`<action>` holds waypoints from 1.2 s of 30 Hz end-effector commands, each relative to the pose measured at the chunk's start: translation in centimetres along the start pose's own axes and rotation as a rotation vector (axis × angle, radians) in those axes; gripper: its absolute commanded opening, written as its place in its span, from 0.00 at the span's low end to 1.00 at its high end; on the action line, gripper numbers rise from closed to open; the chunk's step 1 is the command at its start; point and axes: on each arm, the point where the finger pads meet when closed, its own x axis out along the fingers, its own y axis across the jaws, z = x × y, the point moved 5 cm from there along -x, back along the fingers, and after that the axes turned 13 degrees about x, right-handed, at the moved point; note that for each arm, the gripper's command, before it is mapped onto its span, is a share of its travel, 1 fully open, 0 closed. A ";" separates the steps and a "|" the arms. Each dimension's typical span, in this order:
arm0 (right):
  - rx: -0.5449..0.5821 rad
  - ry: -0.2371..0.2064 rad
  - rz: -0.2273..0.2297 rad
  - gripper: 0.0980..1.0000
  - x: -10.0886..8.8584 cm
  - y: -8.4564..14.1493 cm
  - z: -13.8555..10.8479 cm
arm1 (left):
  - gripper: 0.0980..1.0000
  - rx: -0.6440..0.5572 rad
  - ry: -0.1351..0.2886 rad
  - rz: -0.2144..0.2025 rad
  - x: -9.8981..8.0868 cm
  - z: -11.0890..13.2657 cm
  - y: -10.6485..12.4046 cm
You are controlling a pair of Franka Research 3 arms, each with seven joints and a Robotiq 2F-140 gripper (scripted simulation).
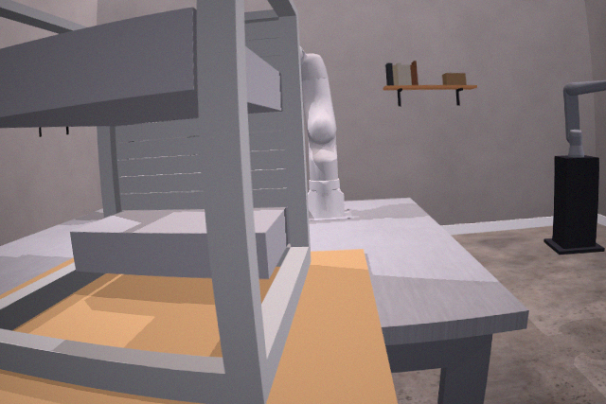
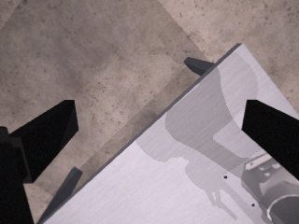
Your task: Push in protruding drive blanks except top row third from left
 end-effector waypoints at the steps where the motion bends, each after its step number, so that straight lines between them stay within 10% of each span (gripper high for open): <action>1: 0.005 0.000 0.003 1.00 0.0 0.2 -0.1 | 1.00 0.000 0.000 0.000 0.0 0.0 0.0; 24: 0.005 0.000 0.003 1.00 0.0 0.2 -0.1 | 1.00 -0.005 0.004 0.006 0.0 -0.3 0.2; 36: 0.005 0.000 0.003 1.00 0.0 0.2 -0.1 | 1.00 -0.079 0.064 0.095 0.0 -4.1 2.6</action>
